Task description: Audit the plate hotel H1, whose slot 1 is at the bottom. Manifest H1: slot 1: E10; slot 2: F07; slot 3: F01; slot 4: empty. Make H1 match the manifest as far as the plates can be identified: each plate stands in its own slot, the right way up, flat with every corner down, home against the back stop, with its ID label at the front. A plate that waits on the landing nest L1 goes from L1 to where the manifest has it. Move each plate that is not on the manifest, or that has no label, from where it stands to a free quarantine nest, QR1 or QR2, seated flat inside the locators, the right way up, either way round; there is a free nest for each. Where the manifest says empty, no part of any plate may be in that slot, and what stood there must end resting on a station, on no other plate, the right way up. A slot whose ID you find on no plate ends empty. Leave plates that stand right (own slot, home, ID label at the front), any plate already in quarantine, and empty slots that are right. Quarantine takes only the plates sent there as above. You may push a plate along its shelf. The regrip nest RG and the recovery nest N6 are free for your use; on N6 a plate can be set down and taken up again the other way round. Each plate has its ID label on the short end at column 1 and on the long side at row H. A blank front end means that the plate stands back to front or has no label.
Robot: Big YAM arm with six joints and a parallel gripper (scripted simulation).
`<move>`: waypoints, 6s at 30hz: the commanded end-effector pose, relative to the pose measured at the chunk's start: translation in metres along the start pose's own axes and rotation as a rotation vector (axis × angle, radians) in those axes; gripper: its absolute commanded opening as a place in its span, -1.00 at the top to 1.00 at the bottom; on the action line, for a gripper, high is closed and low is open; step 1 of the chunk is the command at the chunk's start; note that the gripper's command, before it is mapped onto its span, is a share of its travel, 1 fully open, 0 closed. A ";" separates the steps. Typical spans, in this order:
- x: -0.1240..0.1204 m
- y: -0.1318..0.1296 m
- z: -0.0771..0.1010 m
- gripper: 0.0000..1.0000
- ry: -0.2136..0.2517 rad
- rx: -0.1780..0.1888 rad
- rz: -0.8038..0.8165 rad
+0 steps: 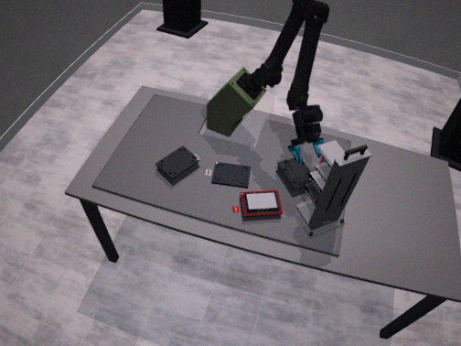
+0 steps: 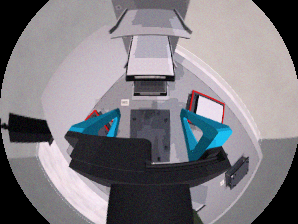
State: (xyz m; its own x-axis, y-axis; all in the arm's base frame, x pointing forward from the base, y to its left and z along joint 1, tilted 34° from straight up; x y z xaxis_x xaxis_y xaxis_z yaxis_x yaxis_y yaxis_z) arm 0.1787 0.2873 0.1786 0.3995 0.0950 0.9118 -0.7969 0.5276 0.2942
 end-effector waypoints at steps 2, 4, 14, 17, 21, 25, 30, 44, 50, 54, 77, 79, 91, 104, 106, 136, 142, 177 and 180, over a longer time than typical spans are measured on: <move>0.012 0.002 -0.004 -1.00 -0.029 0.006 0.002; 0.012 0.002 -0.004 -1.00 -0.029 0.006 0.002; 0.012 0.002 -0.004 -1.00 -0.029 0.006 0.002; 0.012 0.002 -0.004 -1.00 -0.029 0.006 0.002; 0.012 0.002 -0.004 -1.00 -0.029 0.006 0.002; 0.012 0.002 -0.004 -1.00 -0.029 0.006 0.002; 0.012 0.002 -0.004 -1.00 -0.029 0.006 0.002; 0.012 0.002 -0.004 -1.00 -0.029 0.006 0.002; 0.012 0.002 -0.004 -1.00 -0.029 0.006 0.002; 0.012 0.002 -0.004 -1.00 -0.029 0.006 0.002; -0.004 0.007 0.014 -1.00 -0.040 0.019 -0.006; -0.007 0.007 0.017 -1.00 -0.040 0.019 -0.006; -0.021 0.006 0.004 -1.00 -0.024 0.012 -0.008; -0.035 0.008 -0.012 -1.00 -0.029 0.013 -0.009; -0.038 0.008 -0.015 -1.00 -0.028 0.013 -0.009; -0.058 0.003 -0.040 -1.00 -0.026 -0.004 -0.016; -0.055 0.004 -0.046 -1.00 -0.021 -0.001 -0.011; -0.048 0.005 -0.058 -1.00 -0.018 0.003 -0.001; -0.048 0.005 -0.058 -1.00 -0.018 0.003 -0.001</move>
State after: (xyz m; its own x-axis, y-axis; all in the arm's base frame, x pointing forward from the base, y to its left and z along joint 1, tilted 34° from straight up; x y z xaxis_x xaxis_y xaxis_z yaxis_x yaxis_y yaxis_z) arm 0.1798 0.3334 0.1155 0.3973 0.0880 0.9135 -0.7980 0.5247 0.2965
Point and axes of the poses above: the point where the finger pads meet when closed, its own z axis back along the fingers, its own y axis across the jaws, x = y × z, the point moved 9 cm from there along z, back along the fingers, and after that the axes turned 4 degrees about z, right-handed, at the moved point
